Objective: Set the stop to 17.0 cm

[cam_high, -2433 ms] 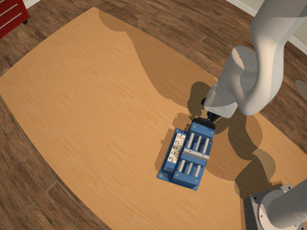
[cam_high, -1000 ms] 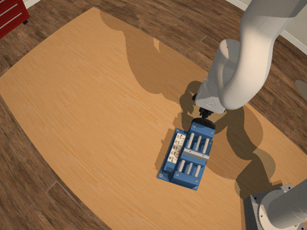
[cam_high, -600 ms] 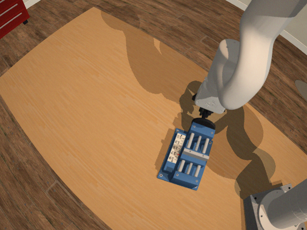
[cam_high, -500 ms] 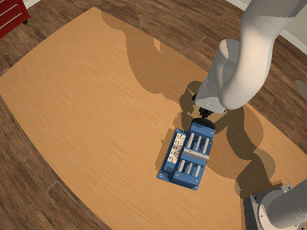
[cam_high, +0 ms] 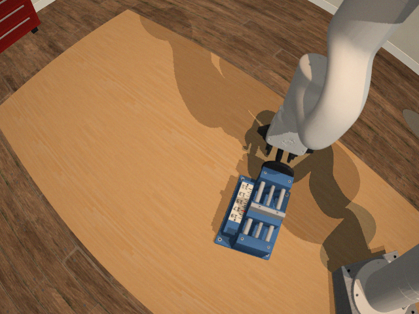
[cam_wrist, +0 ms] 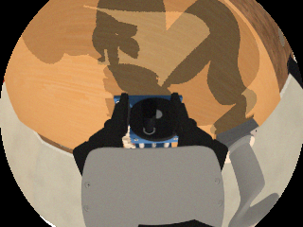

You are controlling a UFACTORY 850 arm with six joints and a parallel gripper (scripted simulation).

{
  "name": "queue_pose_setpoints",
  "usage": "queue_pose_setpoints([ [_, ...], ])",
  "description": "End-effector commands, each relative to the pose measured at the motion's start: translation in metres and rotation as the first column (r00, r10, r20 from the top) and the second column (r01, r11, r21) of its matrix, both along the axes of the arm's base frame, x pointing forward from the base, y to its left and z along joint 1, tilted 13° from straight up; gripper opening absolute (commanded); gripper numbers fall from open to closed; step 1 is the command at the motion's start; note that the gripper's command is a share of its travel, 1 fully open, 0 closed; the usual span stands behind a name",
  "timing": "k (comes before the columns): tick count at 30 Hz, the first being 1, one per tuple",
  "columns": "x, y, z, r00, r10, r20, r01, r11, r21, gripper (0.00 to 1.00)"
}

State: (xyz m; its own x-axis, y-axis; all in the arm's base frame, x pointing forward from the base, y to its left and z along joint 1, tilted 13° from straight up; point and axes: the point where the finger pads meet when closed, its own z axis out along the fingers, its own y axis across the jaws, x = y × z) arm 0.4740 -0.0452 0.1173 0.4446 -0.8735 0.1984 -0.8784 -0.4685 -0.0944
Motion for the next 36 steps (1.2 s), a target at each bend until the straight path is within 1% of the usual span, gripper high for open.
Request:
queue_pose_setpoints([
  [1,0.001,0.000,0.001,1.000,0.000,0.002,0.000,1.000,0.000,0.57],
  [18,0.001,0.000,0.001,1.000,0.000,0.002,0.000,1.000,0.000,0.57],
  [24,0.000,0.001,0.006,1.000,0.000,0.002,0.000,1.000,0.000,0.57],
  [27,-0.002,0.002,0.017,1.000,0.000,0.002,0.000,1.000,0.000,0.57],
  [29,-0.004,0.004,0.030,1.000,0.000,0.002,0.000,1.000,0.000,0.57],
  [36,-0.015,0.012,0.089,1.000,0.000,0.002,0.000,1.000,0.000,0.57],
])
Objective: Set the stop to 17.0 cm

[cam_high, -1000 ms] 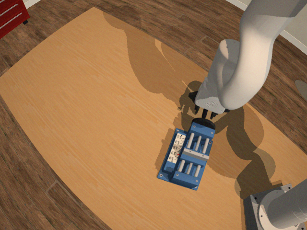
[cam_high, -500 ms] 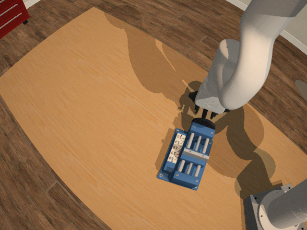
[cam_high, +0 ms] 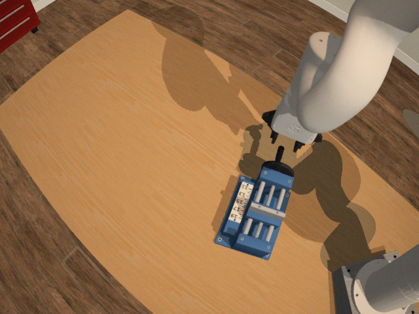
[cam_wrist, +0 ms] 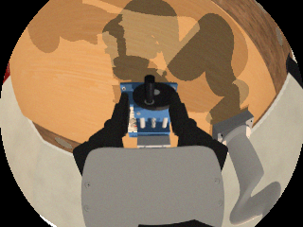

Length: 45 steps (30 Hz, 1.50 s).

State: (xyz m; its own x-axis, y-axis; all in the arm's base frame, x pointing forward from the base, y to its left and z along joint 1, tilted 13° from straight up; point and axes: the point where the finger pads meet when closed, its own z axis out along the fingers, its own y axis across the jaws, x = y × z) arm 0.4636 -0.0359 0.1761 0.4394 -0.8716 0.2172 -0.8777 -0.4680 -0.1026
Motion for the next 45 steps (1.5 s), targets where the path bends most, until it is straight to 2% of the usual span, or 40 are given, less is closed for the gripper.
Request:
queue_pose_setpoints([
  [1,-0.006,0.004,0.035,1.000,0.002,-0.014,-0.002,1.000,0.013,0.57],
  [21,-0.006,0.005,0.039,1.000,0.002,-0.014,-0.002,1.000,0.013,0.57],
  [23,0.001,0.015,0.039,1.000,0.002,-0.014,-0.002,1.000,0.013,0.57],
  [27,0.029,0.058,0.039,1.000,0.002,-0.014,-0.002,1.000,0.013,0.57],
  [30,0.032,0.063,0.038,1.000,0.002,-0.014,-0.002,1.000,0.013,0.57],
  [36,0.038,0.059,0.008,1.000,0.002,-0.014,-0.002,1.000,0.013,0.57],
  [45,0.038,0.059,0.006,1.000,0.002,-0.014,-0.002,1.000,0.013,0.57],
])
